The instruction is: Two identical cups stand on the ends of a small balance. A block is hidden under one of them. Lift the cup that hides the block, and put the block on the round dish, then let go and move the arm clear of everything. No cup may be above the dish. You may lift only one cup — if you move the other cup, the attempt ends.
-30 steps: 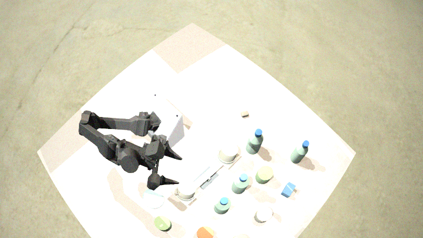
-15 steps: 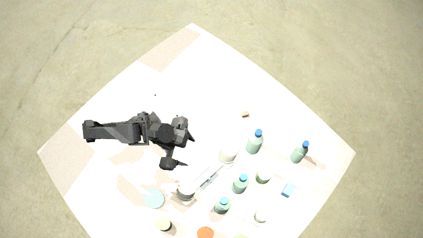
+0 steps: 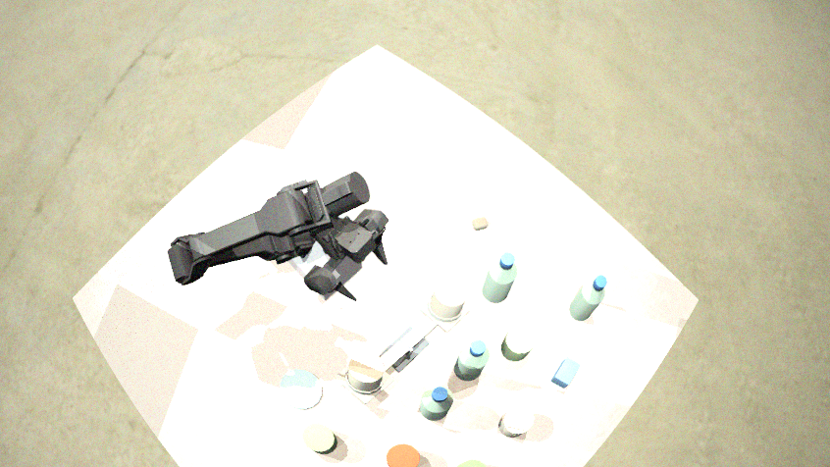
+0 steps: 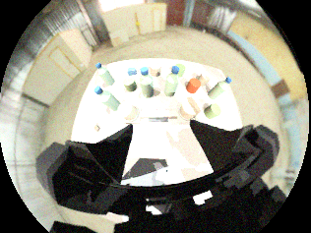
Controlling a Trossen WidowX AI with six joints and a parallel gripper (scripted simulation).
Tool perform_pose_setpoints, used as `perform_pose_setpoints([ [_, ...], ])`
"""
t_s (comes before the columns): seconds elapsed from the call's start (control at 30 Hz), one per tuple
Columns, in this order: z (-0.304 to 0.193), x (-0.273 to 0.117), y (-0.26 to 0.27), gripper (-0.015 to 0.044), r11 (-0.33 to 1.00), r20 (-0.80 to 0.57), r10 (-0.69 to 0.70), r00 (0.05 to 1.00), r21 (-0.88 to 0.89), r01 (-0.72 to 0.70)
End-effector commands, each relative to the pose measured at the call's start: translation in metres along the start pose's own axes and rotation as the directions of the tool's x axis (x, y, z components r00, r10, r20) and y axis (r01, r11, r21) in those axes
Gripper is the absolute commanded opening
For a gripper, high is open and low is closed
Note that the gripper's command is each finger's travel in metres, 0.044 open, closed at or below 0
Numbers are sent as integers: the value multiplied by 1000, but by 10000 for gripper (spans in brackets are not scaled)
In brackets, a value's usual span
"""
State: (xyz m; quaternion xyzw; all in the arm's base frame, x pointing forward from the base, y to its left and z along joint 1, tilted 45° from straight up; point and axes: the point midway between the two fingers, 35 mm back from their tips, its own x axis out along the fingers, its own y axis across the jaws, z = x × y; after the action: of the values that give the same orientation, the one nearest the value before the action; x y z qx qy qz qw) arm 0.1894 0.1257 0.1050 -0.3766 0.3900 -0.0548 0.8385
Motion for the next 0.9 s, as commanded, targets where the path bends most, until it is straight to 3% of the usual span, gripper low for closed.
perform_pose_setpoints([
  [0.0,-10,-1,5,440,996,64,-79,995,50,76],
  [0.33,-9,0,8,440,992,60,-92,994,95,86],
  [0.87,16,29,39,440,866,-160,-95,983,473,161],
])
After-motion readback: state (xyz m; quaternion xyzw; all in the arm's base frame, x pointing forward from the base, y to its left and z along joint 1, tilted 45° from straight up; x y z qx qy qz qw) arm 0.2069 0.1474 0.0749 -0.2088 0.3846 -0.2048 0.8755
